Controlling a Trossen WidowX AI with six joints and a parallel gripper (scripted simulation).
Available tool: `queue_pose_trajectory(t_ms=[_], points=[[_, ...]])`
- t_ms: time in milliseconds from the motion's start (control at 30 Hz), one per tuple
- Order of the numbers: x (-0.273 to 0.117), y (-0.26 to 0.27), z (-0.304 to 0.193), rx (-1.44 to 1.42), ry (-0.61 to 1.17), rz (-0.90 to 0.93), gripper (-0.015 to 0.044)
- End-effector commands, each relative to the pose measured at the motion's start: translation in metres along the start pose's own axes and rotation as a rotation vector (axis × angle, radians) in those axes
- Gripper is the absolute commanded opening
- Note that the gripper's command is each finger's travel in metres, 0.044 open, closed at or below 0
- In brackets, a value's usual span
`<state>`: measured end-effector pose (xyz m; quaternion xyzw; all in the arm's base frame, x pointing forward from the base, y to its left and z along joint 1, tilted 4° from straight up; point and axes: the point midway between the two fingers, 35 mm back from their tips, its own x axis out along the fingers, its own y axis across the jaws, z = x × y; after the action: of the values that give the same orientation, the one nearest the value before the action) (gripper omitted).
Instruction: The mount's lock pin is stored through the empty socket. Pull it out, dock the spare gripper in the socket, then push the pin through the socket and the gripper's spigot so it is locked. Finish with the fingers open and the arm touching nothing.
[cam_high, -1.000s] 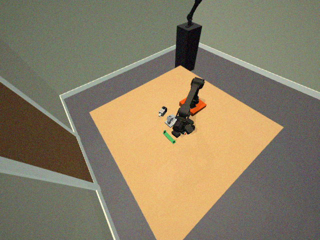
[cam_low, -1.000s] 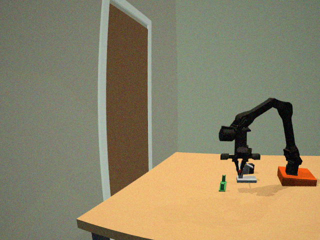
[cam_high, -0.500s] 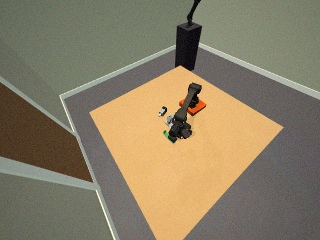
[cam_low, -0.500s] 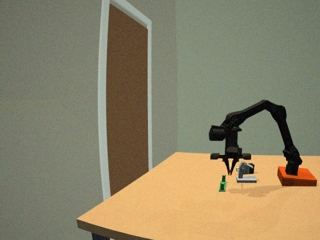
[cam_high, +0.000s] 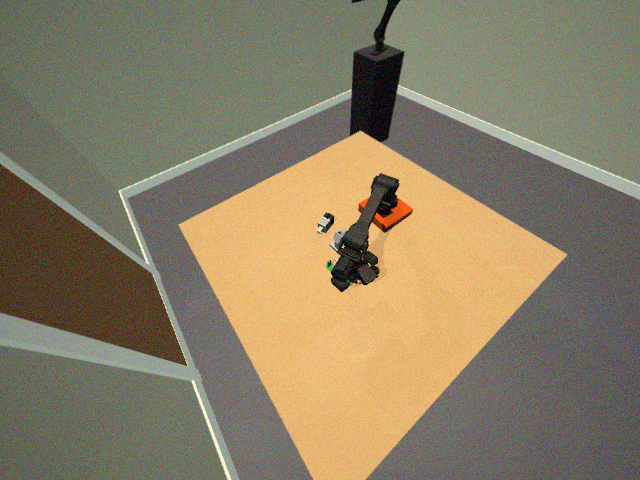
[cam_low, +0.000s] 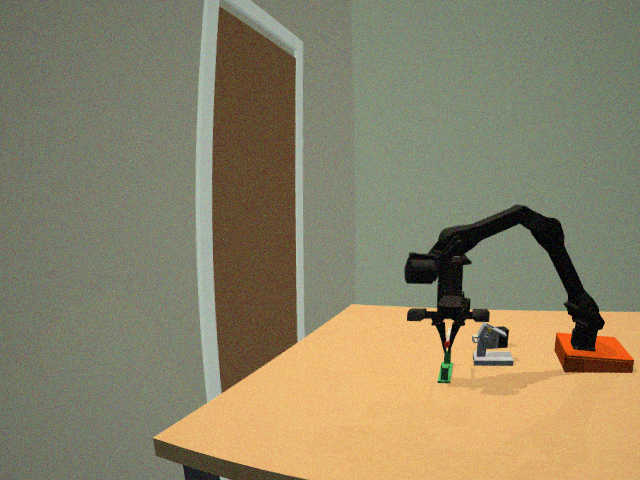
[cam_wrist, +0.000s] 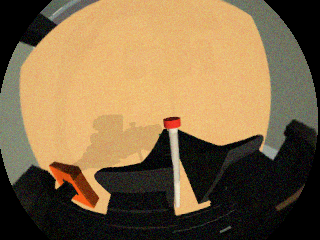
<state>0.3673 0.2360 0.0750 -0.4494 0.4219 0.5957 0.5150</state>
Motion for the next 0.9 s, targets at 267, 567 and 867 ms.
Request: queue_pose_trajectory(t_ms=[267, 567, 867], points=[[0.017, -0.002, -0.003, 0.004, -0.001, -0.003, 0.0], [0.03, -0.003, -0.006, 0.004, -0.001, -0.002, 0.0], [0.043, -0.003, -0.008, 0.004, -0.001, -0.002, 0.0]])
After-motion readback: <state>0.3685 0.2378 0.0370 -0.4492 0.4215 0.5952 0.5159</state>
